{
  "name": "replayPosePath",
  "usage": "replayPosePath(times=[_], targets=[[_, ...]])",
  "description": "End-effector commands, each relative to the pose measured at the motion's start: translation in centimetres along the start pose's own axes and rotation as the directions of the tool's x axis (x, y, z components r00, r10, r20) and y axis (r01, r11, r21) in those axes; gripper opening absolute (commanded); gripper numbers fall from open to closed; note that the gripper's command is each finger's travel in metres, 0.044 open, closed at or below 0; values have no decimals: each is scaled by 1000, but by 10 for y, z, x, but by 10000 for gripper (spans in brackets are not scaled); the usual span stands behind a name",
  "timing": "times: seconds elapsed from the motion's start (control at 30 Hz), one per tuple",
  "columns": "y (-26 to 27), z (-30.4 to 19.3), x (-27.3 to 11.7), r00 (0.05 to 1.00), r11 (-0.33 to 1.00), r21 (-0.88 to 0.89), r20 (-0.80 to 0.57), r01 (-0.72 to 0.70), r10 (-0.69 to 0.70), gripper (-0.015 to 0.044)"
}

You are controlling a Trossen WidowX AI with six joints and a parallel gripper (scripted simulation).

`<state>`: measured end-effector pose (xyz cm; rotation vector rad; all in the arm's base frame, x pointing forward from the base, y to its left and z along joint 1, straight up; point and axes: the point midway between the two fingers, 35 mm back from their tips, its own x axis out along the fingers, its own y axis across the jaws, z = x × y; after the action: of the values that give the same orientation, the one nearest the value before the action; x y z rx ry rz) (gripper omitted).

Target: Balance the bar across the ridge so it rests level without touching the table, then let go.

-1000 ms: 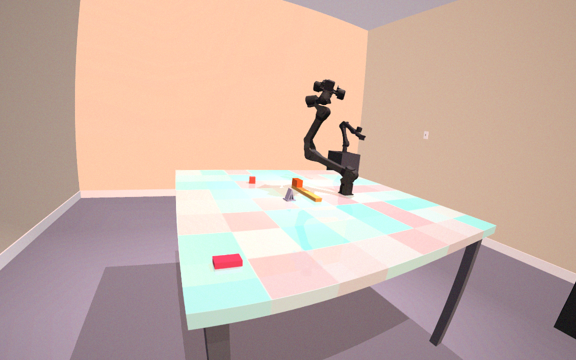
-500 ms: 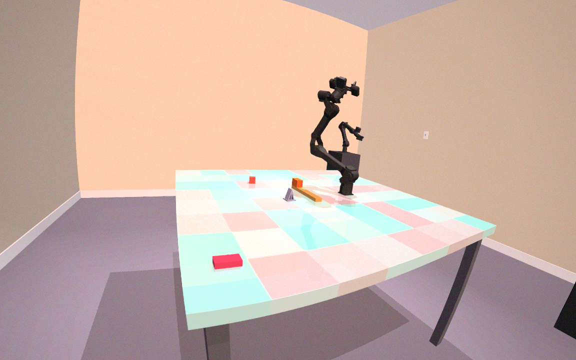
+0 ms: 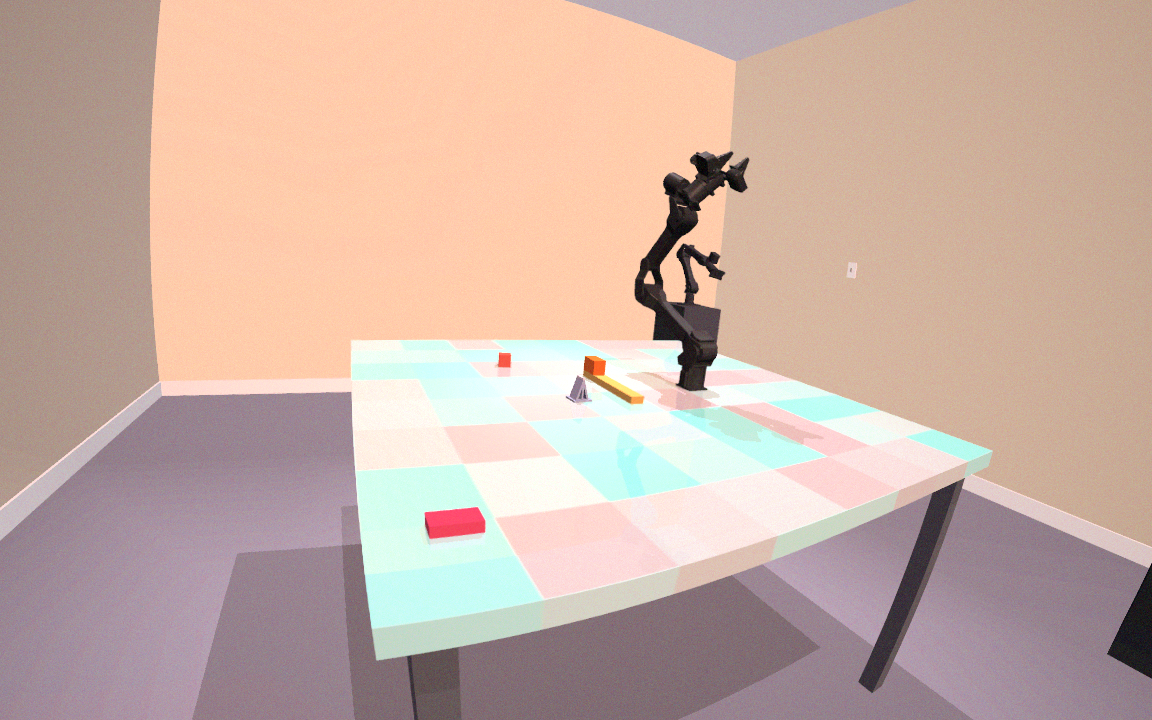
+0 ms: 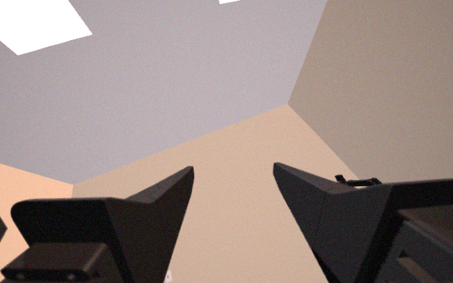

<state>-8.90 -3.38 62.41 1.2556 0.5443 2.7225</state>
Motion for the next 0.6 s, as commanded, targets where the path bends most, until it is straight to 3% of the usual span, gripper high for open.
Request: replayPosePath(times=[0.0, 0.27, 0.57], targets=[[-28, 6, 5, 995, 994, -67, 43, 91, -88, 315], [-88, 23, 7, 950, 924, -228, 138, 307, -281, 315], [-154, 47, -8, 837, 757, -358, 239, 547, -492, 315]])
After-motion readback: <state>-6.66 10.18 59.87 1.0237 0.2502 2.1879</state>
